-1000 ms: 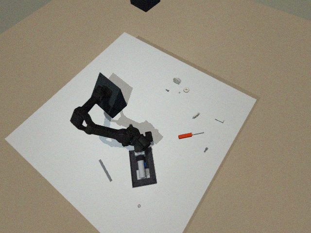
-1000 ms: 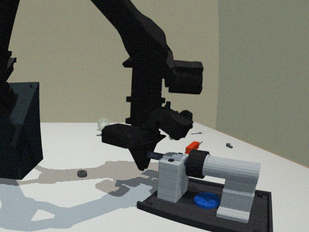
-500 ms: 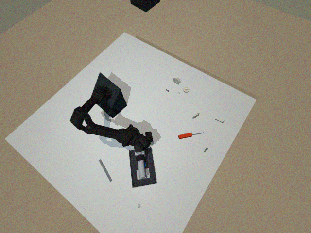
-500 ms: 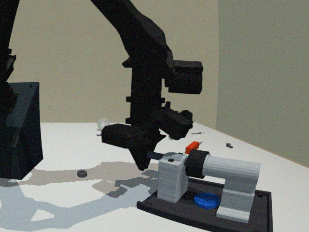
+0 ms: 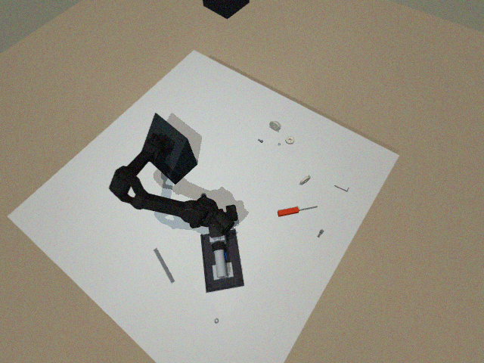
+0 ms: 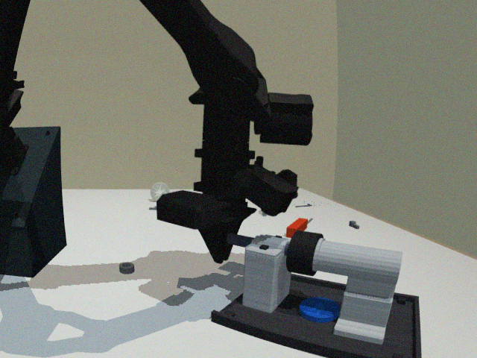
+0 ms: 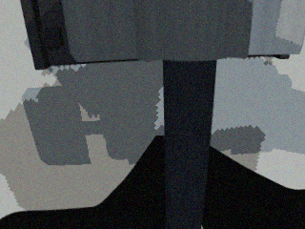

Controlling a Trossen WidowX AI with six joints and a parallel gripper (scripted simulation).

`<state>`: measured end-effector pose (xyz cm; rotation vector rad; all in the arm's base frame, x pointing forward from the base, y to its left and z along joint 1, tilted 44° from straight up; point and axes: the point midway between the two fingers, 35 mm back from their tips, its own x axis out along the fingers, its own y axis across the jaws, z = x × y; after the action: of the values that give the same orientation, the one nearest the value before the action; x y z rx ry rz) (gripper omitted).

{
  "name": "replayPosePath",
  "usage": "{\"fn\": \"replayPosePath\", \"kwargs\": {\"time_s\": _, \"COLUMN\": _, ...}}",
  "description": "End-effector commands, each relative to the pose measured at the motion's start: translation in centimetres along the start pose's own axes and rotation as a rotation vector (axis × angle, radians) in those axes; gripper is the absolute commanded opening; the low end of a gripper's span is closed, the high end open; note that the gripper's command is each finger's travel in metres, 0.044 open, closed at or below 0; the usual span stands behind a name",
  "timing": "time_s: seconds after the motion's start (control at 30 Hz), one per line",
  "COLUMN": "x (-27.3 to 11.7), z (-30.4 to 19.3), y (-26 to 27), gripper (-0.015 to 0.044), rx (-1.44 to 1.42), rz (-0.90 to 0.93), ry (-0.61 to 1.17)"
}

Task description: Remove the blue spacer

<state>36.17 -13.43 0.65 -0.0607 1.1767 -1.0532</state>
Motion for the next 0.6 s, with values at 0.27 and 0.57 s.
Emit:
{"fn": "replayPosePath", "kwargs": {"time_s": 0.27, "x": -0.14, "z": 0.42, "y": -0.03, "gripper": 0.0, "rx": 0.005, "rz": -0.001, "ry": -0.01}}
{"fn": "replayPosePath", "kwargs": {"time_s": 0.57, "x": -0.13, "z": 0.5, "y": -0.03, "gripper": 0.0, "rx": 0.005, "rz": -0.001, "ry": -0.01}}
